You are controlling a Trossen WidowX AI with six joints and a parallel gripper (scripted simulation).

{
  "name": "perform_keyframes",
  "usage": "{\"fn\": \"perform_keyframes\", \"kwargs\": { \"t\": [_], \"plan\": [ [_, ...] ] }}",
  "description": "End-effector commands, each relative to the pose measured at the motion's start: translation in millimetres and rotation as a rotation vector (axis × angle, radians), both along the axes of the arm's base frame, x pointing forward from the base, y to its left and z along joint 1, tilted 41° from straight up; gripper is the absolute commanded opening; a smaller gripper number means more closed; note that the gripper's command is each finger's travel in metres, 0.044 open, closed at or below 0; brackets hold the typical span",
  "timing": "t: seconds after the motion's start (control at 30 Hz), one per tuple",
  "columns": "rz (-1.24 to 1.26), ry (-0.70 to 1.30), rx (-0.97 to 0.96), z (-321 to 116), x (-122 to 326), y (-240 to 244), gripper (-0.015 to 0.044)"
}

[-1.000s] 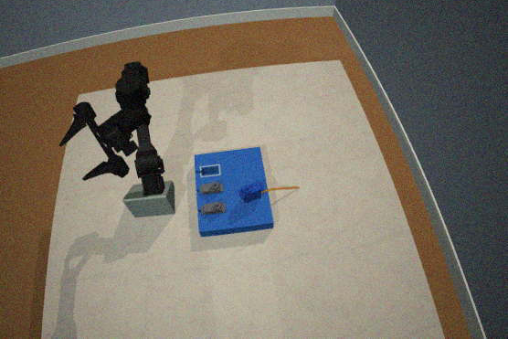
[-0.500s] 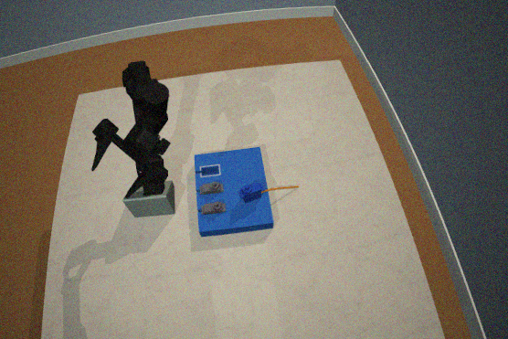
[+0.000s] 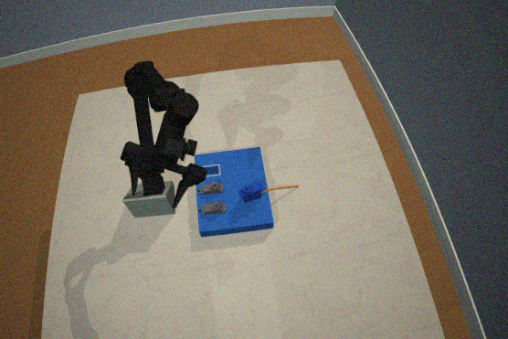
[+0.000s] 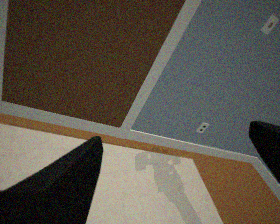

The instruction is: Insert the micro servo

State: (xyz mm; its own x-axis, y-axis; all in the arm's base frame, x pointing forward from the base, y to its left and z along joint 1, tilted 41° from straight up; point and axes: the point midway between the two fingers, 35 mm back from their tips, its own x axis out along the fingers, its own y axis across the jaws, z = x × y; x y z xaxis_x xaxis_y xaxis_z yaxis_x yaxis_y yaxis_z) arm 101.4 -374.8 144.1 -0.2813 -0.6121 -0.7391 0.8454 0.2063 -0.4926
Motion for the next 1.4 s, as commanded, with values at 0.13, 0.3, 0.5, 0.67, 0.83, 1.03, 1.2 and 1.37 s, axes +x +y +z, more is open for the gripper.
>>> {"fn": "perform_keyframes", "kwargs": {
  "t": [0.13,0.3,0.5,0.67,0.83,1.03,1.2,1.37],
  "plan": [
    [-0.058,-0.178,0.065,-19.1,37.3,12.2,0.0440],
    [-0.114,-0.284,0.120,-31.0,59.7,23.3,0.0440],
    [-0.195,-0.395,0.200,-45.3,86.3,40.0,0.0440],
    [-0.280,-0.475,0.272,-55.7,106.3,55.6,0.0440],
    [-0.376,-0.541,0.348,-65.1,125.0,73.0,0.0440],
    [-0.505,-0.598,0.441,-75.0,145.7,95.7,0.0440],
    [-0.625,-0.628,0.516,-82.2,161.3,116.0,0.0440],
    [-0.753,-0.640,0.588,-88.2,175.5,137.7,0.0440]
  ]
}}
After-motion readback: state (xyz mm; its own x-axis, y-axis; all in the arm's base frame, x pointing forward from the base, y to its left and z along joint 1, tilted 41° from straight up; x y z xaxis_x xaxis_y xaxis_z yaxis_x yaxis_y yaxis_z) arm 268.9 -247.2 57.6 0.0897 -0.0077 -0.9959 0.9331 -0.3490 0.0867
